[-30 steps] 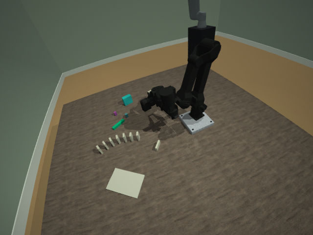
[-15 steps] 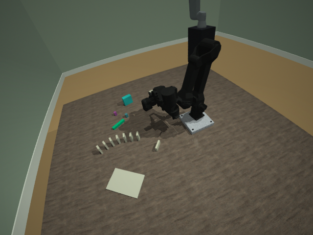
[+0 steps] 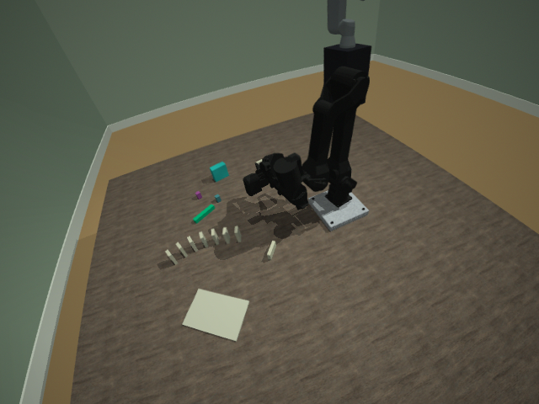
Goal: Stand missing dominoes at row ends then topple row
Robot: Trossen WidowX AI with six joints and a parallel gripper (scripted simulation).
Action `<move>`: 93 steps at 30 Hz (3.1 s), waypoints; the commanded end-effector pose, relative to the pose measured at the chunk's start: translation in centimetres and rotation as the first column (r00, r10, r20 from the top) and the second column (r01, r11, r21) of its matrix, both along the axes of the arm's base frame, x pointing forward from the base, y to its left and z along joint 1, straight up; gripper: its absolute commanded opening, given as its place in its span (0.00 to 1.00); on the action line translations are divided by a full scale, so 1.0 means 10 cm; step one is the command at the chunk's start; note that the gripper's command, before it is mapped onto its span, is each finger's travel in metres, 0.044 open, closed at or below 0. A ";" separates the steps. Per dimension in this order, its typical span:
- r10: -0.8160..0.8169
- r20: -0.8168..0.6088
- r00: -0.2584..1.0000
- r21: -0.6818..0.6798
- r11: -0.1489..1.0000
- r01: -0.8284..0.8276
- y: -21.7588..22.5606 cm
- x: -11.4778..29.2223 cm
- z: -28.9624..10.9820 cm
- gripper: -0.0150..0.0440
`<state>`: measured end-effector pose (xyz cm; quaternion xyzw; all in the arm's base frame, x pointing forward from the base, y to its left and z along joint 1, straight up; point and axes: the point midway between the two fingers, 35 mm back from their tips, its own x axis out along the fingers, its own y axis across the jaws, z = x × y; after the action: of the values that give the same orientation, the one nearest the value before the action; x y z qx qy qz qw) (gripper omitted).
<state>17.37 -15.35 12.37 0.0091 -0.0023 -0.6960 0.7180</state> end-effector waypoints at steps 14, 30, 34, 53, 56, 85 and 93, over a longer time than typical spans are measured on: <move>-0.006 0.013 1.000 0.007 1.000 0.006 -0.01 0.05 -0.29 0.44; -0.011 0.023 1.000 0.014 1.000 0.011 -0.02 0.04 -0.59 0.44; -0.012 0.025 1.000 0.016 1.000 0.012 -0.02 0.02 -0.67 0.44; -0.018 0.034 0.999 0.023 1.000 0.017 -0.03 -0.06 -0.96 0.44; -0.018 0.034 0.999 0.023 1.000 0.017 -0.03 -0.06 -0.96 0.44; -0.020 0.033 0.999 0.021 1.000 0.019 -0.03 -0.03 -0.61 1.00; -0.003 -0.045 0.999 0.019 1.000 0.004 -0.01 0.00 -0.41 1.00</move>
<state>17.02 -15.62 7.86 0.0204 -0.0008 -0.7025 0.7114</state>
